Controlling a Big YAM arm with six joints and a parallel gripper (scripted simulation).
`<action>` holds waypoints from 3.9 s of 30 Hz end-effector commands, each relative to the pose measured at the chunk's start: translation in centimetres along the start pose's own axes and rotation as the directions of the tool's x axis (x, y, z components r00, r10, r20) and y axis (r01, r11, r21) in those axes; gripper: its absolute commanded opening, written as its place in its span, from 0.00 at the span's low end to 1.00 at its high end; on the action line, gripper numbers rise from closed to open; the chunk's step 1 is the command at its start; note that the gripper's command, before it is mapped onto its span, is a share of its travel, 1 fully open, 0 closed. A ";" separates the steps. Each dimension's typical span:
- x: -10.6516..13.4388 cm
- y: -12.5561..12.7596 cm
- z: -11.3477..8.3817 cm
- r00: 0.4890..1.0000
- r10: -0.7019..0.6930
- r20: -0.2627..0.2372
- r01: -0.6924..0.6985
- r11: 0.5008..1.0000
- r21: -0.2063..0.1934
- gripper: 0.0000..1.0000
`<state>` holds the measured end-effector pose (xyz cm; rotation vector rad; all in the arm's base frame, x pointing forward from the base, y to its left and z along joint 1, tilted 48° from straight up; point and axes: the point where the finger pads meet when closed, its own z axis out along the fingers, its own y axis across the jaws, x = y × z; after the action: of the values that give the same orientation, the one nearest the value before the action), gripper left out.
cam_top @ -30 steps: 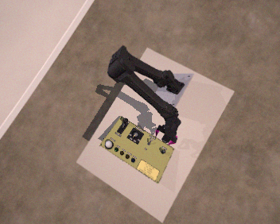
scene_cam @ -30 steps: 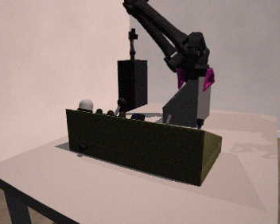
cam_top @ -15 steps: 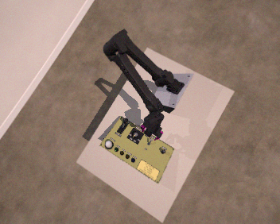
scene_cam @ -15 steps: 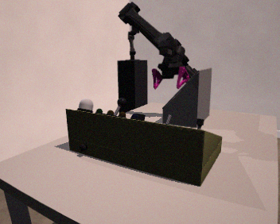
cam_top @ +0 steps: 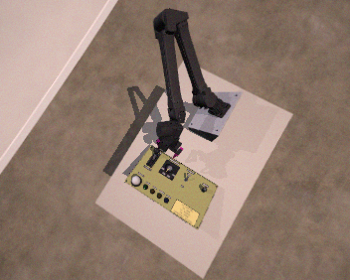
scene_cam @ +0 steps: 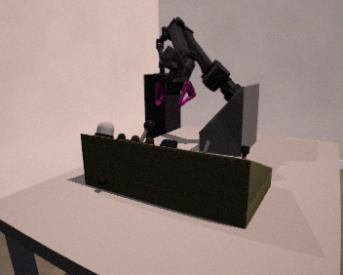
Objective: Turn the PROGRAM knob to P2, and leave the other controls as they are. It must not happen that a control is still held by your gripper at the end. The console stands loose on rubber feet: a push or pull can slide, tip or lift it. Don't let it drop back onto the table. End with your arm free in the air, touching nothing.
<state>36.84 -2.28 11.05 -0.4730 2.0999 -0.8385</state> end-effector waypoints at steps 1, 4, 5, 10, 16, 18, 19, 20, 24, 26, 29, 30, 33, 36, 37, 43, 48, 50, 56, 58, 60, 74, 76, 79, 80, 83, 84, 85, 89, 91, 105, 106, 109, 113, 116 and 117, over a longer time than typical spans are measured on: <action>-0.7 -1.5 -0.2 0.998 -0.054 0.011 0.054 0.999 0.010 1.00; -1.1 -0.4 -0.2 0.997 -0.076 0.020 0.076 0.997 -0.014 1.00; -1.1 -0.5 -0.2 0.997 -0.075 0.018 0.075 0.997 -0.012 1.00; -0.8 -0.8 -0.1 0.998 -0.070 0.009 0.070 0.998 -0.005 1.00; -1.3 -1.2 -0.3 0.998 -0.058 0.024 0.058 0.998 0.007 1.00; -1.3 -1.2 -0.3 0.998 -0.058 0.024 0.058 0.998 0.007 1.00; -1.3 -1.2 -0.3 0.998 -0.058 0.024 0.058 0.998 0.007 1.00; -1.3 -1.2 -0.3 0.998 -0.057 0.024 0.057 0.998 0.007 1.00; -1.3 -1.2 -0.3 0.998 -0.057 0.024 0.056 0.998 0.007 1.00; -1.3 -1.2 -0.3 0.998 -0.057 0.024 0.056 0.998 0.007 1.00; -1.3 -1.2 -0.3 0.998 -0.057 0.024 0.056 0.998 0.007 1.00; -1.3 -1.2 -0.3 0.998 -0.057 0.024 0.056 0.998 0.007 1.00; -1.3 -1.2 -0.3 0.998 -0.057 0.024 0.056 0.998 0.007 1.00; -1.3 -1.2 -0.3 0.998 -0.057 0.024 0.056 0.998 0.007 1.00; -1.3 -1.2 -0.3 0.998 -0.057 0.024 0.056 0.998 0.007 1.00; -1.3 -1.2 -0.3 0.998 -0.057 0.024 0.056 0.998 0.007 1.00; -1.3 -1.2 -0.3 0.998 -0.057 0.024 0.056 0.998 0.007 1.00; -1.3 -1.2 -0.3 0.998 -0.057 0.024 0.056 0.998 0.007 1.00; -1.3 -1.2 -0.3 0.998 -0.057 0.024 0.056 0.998 0.007 1.00; -1.3 -1.2 -0.3 0.998 -0.057 0.024 0.056 0.998 0.007 1.00; -1.3 -1.2 -0.3 0.998 -0.057 0.024 0.056 0.998 0.007 1.00; -1.3 -1.3 -0.2 0.999 -0.042 0.025 0.041 0.999 0.010 1.00; -1.4 -1.3 -0.3 0.999 -0.042 0.026 0.042 0.999 0.007 1.00; -1.4 -1.2 -0.4 0.999 -0.043 0.027 0.043 0.999 0.005 1.00; -1.7 -1.2 -0.6 0.999 -0.041 0.033 0.041 0.999 0.004 1.00; -2.2 -1.4 -0.9 0.999 -0.033 0.038 0.032 0.999 0.008 1.00; -2.5 -1.5 -1.0 0.999 -0.030 0.041 0.030 1.000 0.009 1.00; -2.8 -1.7 -1.1 0.999 -0.027 0.045 0.027 1.000 0.012 1.00; -3.4 -1.8 -2.0 0.999 -0.024 0.047 0.023 1.000 0.013 1.00; -3.6 -1.8 -2.6 0.999 -0.023 0.047 0.022 1.000 0.012 1.00; -5.5 -1.8 -6.9 0.999 -0.015 0.048 0.014 1.000 0.008 1.00; -5.6 -1.8 -7.3 0.999 -0.014 0.048 0.014 1.000 0.008 1.00; -6.0 -1.8 -8.1 0.999 -0.012 0.048 0.012 1.000 0.007 1.00; -5.7 -1.3 -8.3 0.999 -0.026 0.035 0.026 1.000 0.001 1.00; -6.4 -1.8 -9.1 0.999 -0.011 0.048 0.011 1.000 0.005 1.00; -6.4 -1.8 -9.2 0.999 -0.011 0.048 0.010 1.000 0.005 1.00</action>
<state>32.66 2.56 16.97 -0.5514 2.0899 -0.8787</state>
